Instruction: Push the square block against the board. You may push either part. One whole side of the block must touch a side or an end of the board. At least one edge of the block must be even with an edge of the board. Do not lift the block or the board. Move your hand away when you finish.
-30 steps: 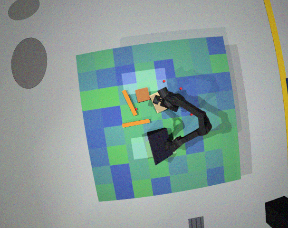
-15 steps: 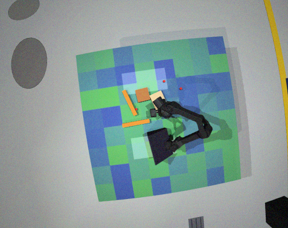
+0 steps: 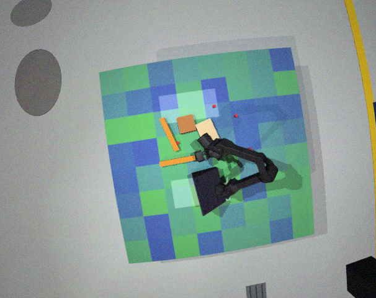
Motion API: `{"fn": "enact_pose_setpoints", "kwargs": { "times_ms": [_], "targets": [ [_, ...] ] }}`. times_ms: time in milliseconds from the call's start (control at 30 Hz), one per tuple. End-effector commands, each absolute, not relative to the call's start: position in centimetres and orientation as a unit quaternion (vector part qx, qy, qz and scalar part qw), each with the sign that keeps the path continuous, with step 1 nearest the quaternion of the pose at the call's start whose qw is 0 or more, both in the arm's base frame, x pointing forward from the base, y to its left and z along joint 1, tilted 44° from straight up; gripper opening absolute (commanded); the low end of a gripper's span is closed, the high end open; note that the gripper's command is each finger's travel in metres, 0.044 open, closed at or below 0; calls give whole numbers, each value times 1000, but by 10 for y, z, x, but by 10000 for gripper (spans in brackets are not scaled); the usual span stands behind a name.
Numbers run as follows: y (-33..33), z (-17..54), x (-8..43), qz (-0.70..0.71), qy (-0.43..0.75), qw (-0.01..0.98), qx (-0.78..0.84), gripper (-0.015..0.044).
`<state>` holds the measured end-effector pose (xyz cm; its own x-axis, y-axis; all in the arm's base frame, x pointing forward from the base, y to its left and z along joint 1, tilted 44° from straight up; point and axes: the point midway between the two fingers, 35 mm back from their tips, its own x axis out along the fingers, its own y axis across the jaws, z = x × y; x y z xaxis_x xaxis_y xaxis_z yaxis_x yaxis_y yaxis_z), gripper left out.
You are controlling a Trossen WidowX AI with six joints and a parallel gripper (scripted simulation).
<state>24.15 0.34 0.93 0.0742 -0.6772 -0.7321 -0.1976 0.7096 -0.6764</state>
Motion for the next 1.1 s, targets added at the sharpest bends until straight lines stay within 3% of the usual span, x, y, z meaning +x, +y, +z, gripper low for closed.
{"fn": "enact_pose_setpoints", "kwargs": {
  "times_ms": [0, 1067],
  "targets": [
    [-20, -15, 240, -182, 660, 645, -339, 0],
    [-26, -31, 275, -183, 659, 645, -339, 0]
  ]
}}
